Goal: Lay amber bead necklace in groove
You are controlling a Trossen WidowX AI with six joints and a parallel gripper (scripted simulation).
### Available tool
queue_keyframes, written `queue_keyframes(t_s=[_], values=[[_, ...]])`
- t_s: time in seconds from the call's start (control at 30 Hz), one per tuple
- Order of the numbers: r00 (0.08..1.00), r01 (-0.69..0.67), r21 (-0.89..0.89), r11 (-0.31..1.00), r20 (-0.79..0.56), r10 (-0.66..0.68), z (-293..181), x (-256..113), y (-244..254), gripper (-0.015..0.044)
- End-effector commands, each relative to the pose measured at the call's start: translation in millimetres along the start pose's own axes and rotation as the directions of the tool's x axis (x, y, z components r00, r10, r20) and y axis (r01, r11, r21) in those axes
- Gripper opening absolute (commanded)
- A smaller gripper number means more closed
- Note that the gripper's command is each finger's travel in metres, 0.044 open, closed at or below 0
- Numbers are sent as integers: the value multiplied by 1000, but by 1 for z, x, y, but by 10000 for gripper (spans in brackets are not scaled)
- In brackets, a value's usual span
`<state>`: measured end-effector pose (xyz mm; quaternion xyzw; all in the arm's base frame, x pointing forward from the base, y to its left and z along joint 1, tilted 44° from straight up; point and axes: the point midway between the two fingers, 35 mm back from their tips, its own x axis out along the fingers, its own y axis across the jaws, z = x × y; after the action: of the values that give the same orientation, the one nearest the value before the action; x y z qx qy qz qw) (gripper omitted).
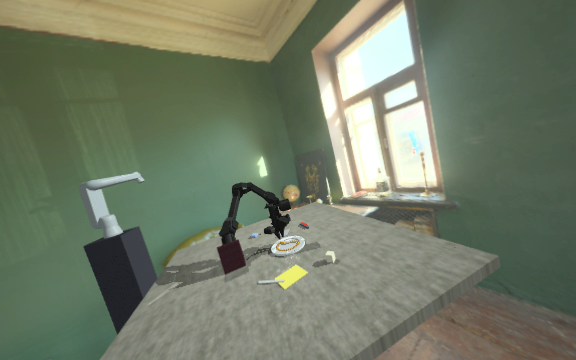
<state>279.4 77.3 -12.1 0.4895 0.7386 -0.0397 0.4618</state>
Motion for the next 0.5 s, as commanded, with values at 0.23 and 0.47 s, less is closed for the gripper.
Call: queue_keyframes(t_s=[0.23,0.47], values=[[1000,1,4,1000,-2,-1,0,15,0,120],[1000,3,8,1000,-5,-3,0,26,-1,120]])
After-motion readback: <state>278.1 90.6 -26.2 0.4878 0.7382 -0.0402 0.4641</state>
